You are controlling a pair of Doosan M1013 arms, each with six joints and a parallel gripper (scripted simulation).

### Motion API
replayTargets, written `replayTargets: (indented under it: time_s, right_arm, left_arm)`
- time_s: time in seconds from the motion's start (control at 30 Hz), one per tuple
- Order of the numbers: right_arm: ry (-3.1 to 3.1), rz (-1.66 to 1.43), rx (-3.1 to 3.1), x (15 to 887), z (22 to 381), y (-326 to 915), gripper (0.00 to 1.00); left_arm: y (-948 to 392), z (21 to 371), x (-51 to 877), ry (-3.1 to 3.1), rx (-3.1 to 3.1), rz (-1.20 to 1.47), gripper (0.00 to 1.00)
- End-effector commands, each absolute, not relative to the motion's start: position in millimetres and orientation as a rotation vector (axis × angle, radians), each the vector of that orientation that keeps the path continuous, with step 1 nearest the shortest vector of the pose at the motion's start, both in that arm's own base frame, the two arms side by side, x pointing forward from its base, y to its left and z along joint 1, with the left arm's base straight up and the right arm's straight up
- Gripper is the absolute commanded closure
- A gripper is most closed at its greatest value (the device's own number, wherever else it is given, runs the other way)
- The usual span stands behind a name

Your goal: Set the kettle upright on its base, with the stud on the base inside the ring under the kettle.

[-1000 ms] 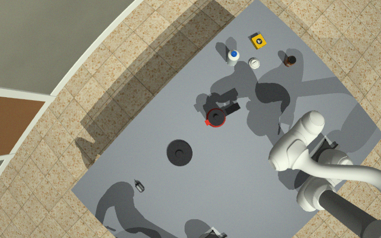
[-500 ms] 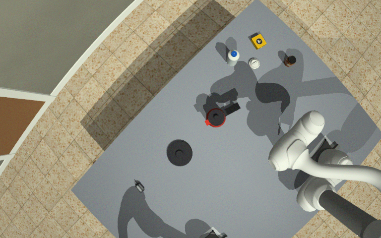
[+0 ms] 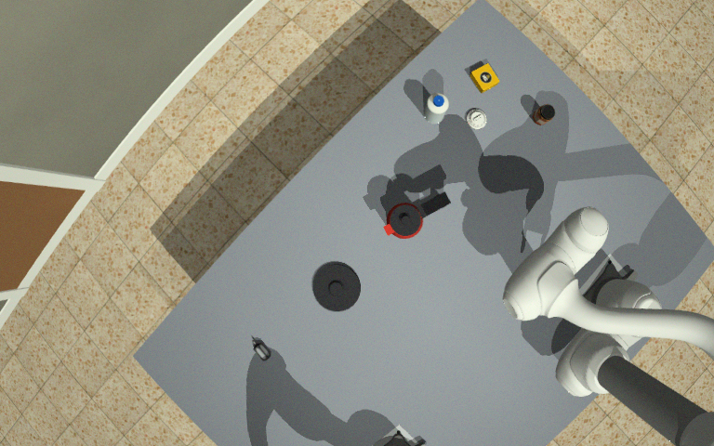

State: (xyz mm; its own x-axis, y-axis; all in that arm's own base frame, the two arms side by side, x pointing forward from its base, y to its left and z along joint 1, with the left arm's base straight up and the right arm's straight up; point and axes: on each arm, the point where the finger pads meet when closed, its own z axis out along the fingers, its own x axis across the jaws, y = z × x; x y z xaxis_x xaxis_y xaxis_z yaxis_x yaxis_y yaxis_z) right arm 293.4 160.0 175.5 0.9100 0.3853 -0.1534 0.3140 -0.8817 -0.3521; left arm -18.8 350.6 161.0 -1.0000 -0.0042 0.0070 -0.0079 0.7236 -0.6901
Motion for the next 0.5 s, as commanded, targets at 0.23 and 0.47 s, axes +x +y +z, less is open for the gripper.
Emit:
replayTargets:
  time_s: [0.23,0.47]
  right_arm:
    - [-0.518,0.313,-2.75,293.7,175.9,160.1,0.0]
    - [-0.518,0.313,-2.75,293.7,175.9,160.1,0.0]
  left_arm:
    - [329.0,159.4,-39.2,-2.899,0.101,1.191,0.0]
    - [322.3,158.8,-44.6,-2.894,0.128,1.199,0.0]
